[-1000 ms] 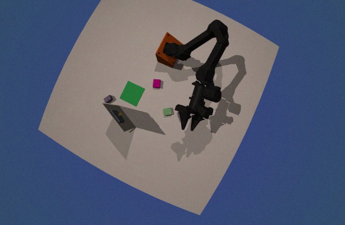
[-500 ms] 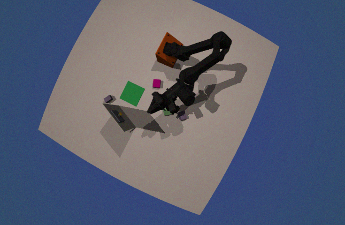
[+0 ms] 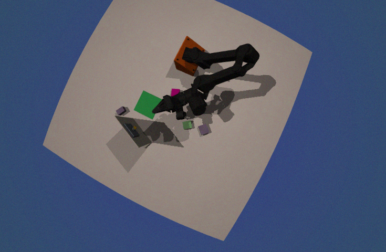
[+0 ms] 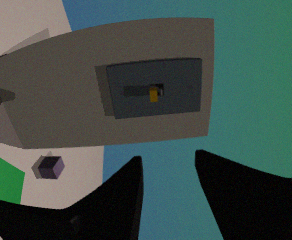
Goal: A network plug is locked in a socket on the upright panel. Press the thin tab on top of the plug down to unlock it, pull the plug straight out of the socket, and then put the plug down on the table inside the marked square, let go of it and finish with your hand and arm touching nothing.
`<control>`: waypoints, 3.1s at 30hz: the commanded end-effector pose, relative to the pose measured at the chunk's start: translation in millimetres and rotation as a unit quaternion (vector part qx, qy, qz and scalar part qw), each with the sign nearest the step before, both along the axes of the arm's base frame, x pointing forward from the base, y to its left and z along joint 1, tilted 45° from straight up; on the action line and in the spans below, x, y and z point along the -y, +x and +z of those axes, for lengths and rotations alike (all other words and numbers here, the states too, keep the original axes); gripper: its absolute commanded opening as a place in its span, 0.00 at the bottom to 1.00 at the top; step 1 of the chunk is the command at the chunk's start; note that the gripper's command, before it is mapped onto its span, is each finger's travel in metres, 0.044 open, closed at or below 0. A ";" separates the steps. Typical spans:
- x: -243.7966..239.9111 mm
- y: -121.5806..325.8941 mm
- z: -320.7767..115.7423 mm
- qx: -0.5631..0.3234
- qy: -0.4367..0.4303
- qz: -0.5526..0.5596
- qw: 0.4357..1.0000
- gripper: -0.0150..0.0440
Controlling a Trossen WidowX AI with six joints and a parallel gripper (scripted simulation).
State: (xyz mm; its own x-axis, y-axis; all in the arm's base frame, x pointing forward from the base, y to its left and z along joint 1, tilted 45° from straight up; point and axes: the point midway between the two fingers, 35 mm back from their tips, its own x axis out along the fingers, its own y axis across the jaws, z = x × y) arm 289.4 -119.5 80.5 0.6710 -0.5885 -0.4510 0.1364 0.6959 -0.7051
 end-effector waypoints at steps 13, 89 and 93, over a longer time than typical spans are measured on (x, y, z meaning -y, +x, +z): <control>22.4 38.1 -13.1 0.000 -0.002 -0.001 1.000 0.52; 54.1 94.3 -33.0 0.001 -0.004 0.000 1.000 0.25; 53.5 93.1 -32.6 0.001 -0.004 0.000 1.000 0.25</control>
State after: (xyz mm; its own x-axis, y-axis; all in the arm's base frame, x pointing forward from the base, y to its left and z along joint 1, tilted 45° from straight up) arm 383.0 -173.8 47.4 0.6690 -0.5955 -0.4448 0.1422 0.6900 -0.7098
